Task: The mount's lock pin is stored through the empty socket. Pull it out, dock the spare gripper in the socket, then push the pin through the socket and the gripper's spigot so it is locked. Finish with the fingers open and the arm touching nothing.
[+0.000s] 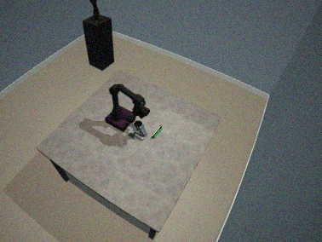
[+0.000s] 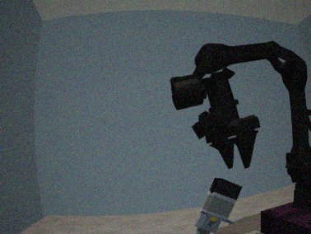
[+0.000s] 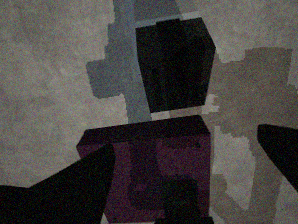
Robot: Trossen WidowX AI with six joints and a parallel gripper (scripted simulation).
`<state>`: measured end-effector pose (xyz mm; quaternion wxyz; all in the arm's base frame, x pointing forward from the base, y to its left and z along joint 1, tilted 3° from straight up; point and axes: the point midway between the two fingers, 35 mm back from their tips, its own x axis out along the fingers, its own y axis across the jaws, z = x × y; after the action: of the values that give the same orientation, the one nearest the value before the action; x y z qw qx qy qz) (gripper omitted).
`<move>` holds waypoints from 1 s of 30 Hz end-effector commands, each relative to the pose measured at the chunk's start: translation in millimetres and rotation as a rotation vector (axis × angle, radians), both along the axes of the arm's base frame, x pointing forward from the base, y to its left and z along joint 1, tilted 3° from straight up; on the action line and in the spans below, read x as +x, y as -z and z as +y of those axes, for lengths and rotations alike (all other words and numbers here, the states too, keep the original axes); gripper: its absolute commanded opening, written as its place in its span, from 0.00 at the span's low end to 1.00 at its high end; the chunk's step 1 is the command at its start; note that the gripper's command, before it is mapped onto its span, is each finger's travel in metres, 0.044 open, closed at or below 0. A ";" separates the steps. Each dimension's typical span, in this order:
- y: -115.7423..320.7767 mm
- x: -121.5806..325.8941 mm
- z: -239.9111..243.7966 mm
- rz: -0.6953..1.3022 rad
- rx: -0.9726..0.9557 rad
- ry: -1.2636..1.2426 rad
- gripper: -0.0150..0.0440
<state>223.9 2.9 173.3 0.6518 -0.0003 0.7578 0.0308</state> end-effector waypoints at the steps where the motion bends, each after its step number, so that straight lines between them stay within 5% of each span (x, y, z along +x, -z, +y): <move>1: -8.5 -1.3 -0.5 -0.039 -0.002 -0.002 1.00; 30: -39.5 -4.3 -0.3 -0.187 -0.003 0.002 1.00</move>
<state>219.6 2.6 214.0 0.7218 -0.0035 0.6915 0.0291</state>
